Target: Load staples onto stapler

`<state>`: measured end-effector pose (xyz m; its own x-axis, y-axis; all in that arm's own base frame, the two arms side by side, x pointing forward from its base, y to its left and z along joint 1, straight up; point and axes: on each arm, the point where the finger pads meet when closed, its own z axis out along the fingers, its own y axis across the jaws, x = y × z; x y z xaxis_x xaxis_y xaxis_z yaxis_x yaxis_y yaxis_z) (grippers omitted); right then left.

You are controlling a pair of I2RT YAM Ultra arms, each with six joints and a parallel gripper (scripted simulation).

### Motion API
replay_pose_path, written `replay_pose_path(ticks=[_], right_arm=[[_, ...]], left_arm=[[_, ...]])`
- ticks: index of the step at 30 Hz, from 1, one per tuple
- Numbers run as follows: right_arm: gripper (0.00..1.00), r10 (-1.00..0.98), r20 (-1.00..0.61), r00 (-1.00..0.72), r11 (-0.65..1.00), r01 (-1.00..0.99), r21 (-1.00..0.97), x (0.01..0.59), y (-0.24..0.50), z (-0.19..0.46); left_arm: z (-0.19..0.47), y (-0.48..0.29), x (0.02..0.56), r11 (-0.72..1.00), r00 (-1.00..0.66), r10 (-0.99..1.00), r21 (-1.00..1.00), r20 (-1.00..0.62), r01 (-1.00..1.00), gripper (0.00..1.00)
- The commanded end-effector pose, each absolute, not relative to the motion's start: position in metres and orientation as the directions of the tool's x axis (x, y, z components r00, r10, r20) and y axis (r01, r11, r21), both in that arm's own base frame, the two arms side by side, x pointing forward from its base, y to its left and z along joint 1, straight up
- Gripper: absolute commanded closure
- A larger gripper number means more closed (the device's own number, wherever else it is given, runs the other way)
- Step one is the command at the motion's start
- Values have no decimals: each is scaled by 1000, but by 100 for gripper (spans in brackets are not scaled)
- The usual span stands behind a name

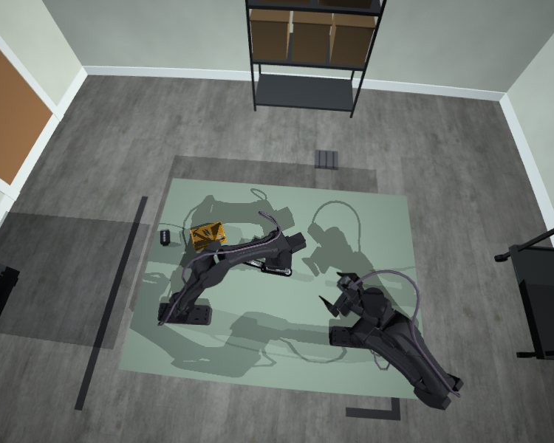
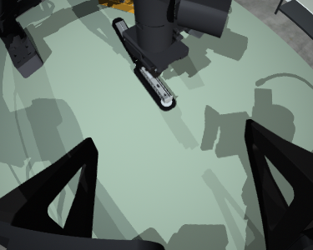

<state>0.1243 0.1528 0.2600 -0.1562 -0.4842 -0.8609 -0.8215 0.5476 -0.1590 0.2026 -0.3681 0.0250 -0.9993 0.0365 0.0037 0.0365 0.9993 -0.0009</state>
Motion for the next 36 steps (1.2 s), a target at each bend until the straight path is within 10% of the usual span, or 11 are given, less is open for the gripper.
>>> replay_pose_path(ticks=[1, 15, 36], right_arm=[[0, -466, -873, -141, 552, -818, -162, 123, 151, 266], [0, -466, -873, -141, 552, -818, -162, 123, 151, 266], [0, -466, -873, -141, 552, -818, -162, 123, 151, 266]], left_arm=[[35, -371, 211, 977, -976, 214, -13, -28, 214, 94], [34, -376, 214, 669, -668, 742, 3, -51, 743, 94], [26, -371, 208, -15, 15, 1000, 10, -12, 1000, 94]])
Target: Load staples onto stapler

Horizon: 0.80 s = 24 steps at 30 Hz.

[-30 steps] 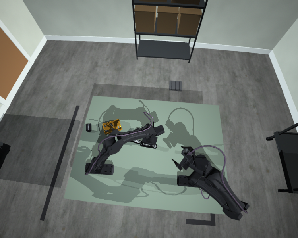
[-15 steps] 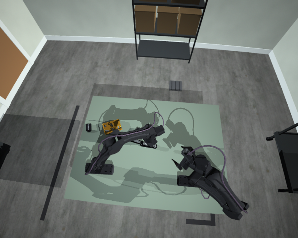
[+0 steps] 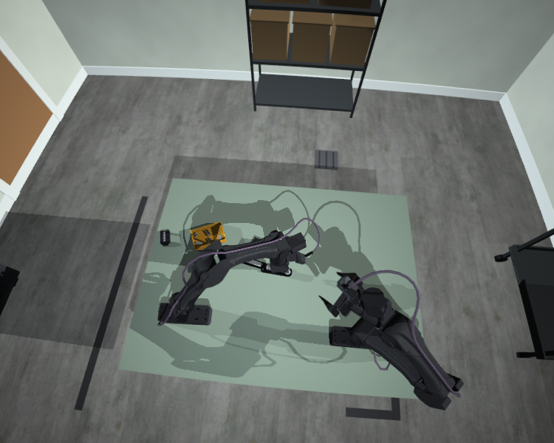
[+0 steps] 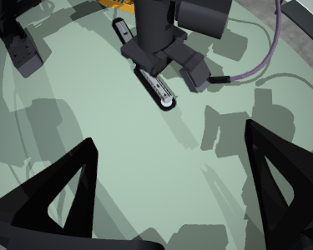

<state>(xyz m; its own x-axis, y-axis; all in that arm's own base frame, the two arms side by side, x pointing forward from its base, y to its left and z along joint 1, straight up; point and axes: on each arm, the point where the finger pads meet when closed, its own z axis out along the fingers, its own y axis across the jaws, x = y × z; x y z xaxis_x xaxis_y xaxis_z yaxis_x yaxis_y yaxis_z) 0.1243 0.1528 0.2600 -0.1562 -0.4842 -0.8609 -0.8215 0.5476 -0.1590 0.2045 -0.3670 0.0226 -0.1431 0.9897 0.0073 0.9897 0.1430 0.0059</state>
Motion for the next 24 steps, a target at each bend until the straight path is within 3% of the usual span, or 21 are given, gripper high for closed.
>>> replay_pose_path(ticks=[1, 7, 24], right_arm=[[0, -466, -873, -141, 552, -818, -162, 123, 151, 266], [0, -466, -873, -141, 552, -818, -162, 123, 151, 266], [0, -466, -873, -141, 552, -818, -162, 123, 151, 266]], left_arm=[[25, -371, 208, -46, 46, 999, 9, -10, 999, 94], [28, -371, 208, -154, 154, 988, 11, -13, 988, 94], [18, -371, 208, -137, 137, 990, 11, -13, 990, 94]])
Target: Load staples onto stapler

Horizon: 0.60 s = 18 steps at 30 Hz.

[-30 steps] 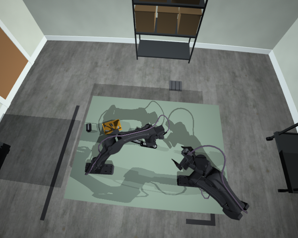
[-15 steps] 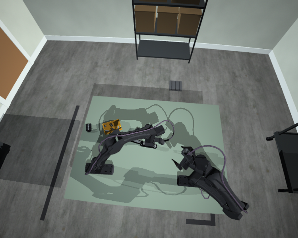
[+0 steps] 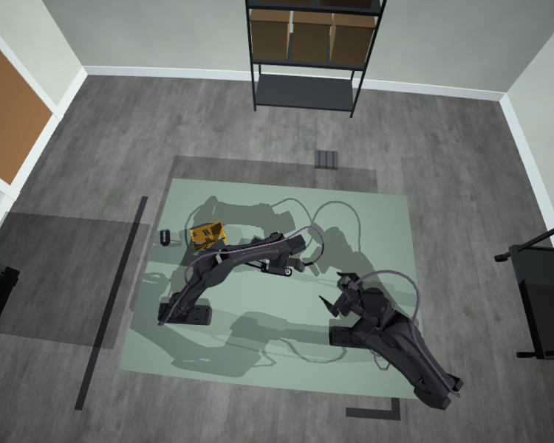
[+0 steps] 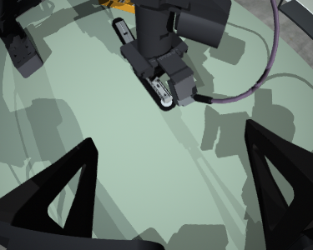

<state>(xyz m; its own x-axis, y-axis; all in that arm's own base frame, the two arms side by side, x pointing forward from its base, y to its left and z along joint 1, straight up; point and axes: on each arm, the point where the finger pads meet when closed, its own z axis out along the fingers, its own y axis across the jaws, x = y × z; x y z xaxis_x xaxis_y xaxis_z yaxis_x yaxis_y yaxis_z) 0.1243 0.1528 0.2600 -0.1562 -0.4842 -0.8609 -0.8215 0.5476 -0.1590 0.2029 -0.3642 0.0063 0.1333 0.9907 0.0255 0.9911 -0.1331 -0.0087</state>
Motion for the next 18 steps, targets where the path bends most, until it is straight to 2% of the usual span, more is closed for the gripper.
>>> replay_pose_path(ticks=[1, 4, 9, 18], right_arm=[[0, -466, -873, -141, 552, -818, -162, 123, 151, 266], [0, -466, -873, -141, 552, -818, -162, 123, 151, 266], [0, -466, -873, -141, 552, -818, -162, 123, 151, 266], [0, -466, -873, -141, 552, -818, -162, 123, 151, 266]], left_arm=[[18, -371, 208, -136, 136, 991, 11, -13, 991, 94], [20, -383, 218, -132, 134, 990, 35, -53, 991, 94], [6, -372, 212, -134, 134, 991, 1, -9, 991, 94], [15, -381, 217, -120, 122, 991, 32, -57, 992, 94]])
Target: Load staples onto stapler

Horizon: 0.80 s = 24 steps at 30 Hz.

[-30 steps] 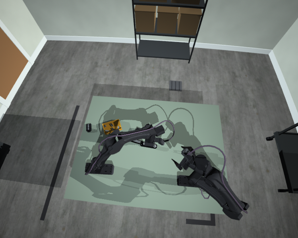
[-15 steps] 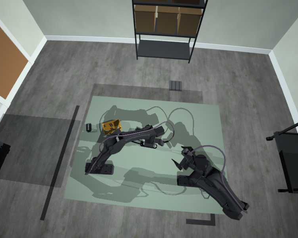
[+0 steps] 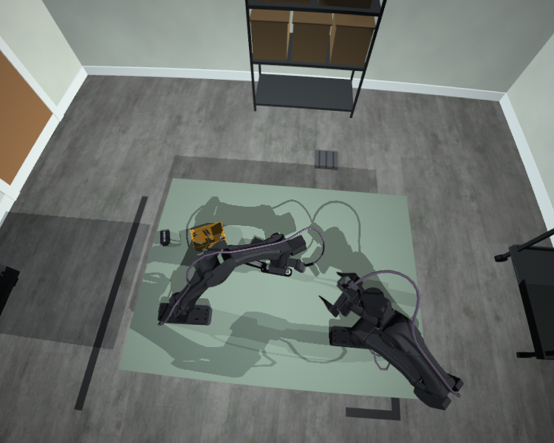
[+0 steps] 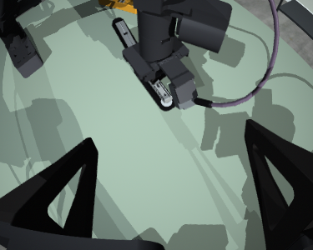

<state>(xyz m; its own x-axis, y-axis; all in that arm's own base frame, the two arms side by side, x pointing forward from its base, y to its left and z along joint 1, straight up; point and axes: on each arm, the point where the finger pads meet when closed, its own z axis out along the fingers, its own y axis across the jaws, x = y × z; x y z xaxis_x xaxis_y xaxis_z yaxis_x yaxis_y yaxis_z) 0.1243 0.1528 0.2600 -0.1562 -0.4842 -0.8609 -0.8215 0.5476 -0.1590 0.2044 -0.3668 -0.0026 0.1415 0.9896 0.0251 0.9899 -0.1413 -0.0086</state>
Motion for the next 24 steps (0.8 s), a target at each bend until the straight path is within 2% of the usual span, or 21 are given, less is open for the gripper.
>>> replay_pose_path(ticks=[1, 24], right_arm=[[0, -466, -873, -141, 552, -818, -162, 123, 151, 266], [0, -466, -873, -141, 552, -818, -162, 123, 151, 266]], left_arm=[[15, -381, 218, -114, 116, 991, 35, -64, 993, 94], [-2, -369, 208, -135, 135, 991, 11, -5, 991, 94]])
